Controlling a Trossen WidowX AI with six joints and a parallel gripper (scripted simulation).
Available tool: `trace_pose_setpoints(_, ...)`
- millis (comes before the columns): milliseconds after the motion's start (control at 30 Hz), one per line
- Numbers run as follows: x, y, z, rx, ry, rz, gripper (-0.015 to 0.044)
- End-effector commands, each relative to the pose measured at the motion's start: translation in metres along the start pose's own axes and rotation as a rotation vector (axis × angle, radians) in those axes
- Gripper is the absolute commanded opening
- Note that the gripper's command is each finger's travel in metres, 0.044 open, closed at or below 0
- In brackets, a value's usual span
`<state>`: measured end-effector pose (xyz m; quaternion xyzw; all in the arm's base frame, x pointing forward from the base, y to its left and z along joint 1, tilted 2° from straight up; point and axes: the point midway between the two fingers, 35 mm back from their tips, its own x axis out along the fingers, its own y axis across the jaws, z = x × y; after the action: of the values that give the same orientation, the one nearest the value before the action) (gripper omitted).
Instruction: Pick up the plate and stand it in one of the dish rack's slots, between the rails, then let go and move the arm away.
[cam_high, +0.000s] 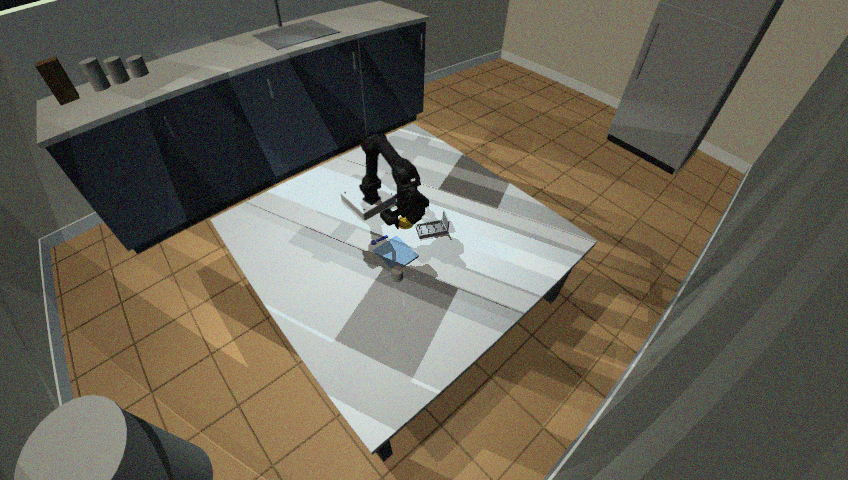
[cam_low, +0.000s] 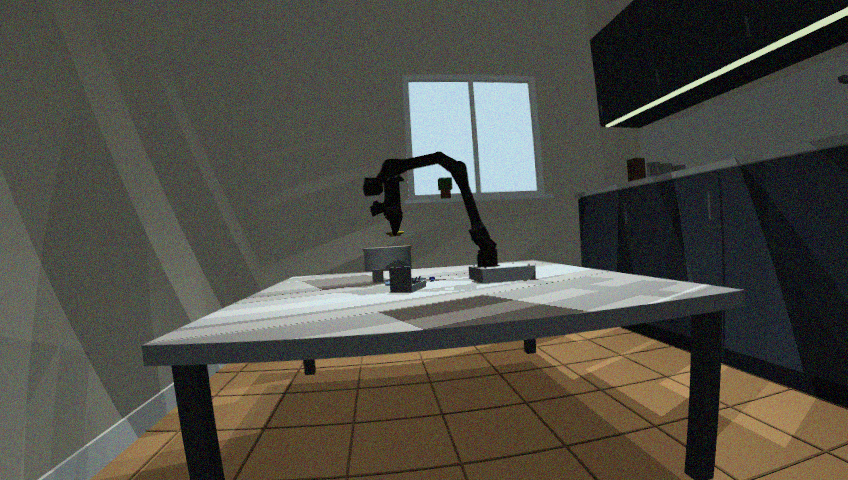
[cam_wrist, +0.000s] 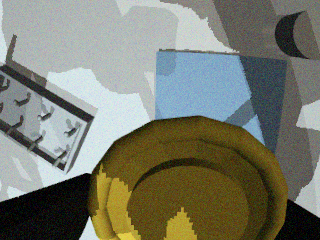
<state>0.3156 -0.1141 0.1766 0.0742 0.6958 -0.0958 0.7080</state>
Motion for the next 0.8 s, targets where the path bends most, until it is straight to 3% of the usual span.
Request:
trace_pose_setpoints(0, -0.004, 0.029, -0.019, 0.098, -0.010, 0.001, 0.0000)
trace_pose_setpoints(300, 0.002, 0.080, -0.077, 0.376, -0.003, 0.007, 0.0000)
trace_pose_setpoints(533, 0.005, 0.082, -0.075, 0.378, -0.007, 0.020, 0.0000)
trace_pose_setpoints(767, 0.032, 0.094, -0.048, 0.337, -0.055, 0.154, 0.0000)
